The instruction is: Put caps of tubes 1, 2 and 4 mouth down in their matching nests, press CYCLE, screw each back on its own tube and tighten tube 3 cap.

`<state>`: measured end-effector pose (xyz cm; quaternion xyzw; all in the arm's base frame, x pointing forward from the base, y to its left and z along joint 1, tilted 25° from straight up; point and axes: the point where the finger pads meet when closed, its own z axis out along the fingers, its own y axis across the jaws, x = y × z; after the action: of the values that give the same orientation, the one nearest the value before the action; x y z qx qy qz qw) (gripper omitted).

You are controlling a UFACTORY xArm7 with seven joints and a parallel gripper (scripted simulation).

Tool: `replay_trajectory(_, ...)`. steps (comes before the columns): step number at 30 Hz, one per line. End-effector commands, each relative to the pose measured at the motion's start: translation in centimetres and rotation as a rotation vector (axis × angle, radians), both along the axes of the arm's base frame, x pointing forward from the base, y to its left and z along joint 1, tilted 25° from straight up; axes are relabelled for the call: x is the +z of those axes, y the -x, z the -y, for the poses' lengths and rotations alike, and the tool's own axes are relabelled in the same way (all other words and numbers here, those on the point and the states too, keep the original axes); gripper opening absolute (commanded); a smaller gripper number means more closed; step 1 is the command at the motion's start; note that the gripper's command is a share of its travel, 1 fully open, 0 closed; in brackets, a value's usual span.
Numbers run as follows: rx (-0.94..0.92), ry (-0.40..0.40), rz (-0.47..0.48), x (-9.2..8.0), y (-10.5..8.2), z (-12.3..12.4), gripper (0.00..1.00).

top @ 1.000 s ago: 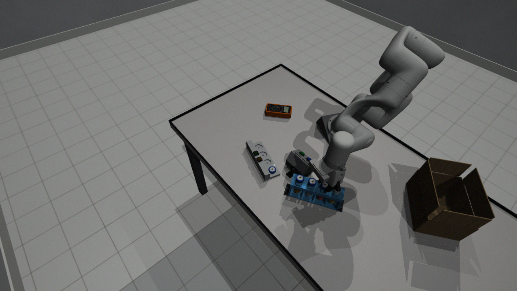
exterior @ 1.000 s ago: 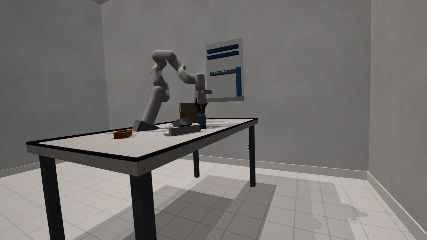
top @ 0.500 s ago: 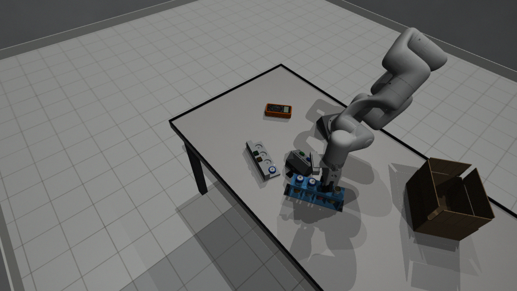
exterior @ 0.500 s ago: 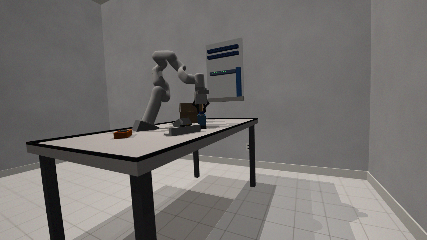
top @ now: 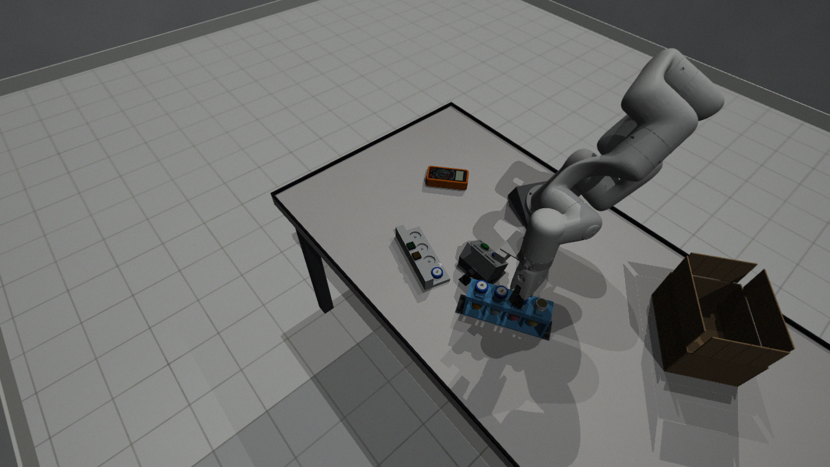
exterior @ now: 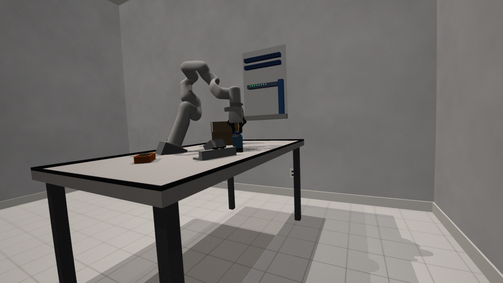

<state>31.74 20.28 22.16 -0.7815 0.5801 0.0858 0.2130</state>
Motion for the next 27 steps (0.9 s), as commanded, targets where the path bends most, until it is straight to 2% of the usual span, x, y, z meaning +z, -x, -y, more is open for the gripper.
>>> replay_trajectory(1,-0.255,-0.006,-0.114,0.19,-0.11,-0.01,0.46)
replay_trajectory(3,-0.335,-0.014,-0.152,0.19,-0.11,-0.01,0.46)
replay_trajectory(11,-0.335,-0.014,-0.152,0.19,-0.11,0.00,0.46)
replay_trajectory(12,-0.335,-0.014,-0.152,0.19,-0.11,0.00,0.00)
replay_trajectory(26,-0.335,-0.015,-0.151,0.20,-0.11,-0.01,0.00)
replay_trajectory(27,-0.290,-0.008,-0.131,0.20,-0.11,0.00,0.00)
